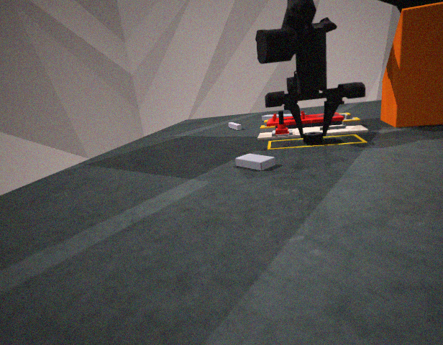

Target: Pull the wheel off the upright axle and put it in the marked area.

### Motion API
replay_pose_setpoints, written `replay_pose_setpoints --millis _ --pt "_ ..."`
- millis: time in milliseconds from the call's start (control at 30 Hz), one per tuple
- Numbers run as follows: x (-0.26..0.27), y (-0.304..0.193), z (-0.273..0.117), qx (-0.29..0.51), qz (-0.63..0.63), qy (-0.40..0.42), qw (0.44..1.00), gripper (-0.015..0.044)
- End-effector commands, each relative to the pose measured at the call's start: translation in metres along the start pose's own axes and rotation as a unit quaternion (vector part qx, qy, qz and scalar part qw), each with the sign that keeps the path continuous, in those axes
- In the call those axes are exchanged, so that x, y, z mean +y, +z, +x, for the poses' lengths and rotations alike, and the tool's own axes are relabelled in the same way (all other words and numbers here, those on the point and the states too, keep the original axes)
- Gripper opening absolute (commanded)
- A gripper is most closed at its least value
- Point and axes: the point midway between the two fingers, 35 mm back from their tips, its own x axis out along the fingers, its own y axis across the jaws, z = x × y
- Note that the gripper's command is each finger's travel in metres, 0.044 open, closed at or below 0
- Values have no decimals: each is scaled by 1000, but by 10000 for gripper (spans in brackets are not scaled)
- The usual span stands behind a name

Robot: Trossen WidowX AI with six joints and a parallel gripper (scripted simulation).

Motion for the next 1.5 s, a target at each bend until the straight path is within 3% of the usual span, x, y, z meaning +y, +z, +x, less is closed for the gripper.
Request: replay_pose_setpoints --millis 0,67,400,600,900,1467 --pt "0 0 0 0 1 0 1000 263" --pt "1 0 -5 0 1 0 1000 300" --pt "0 -1 -61 0 -1 3 1000 300" --pt "-26 8 -75 1 -4 6 1000 440" --pt "-81 33 -105 0 -2 1 1000 440" --pt "-82 33 -105 0 -2 1 1000 440"
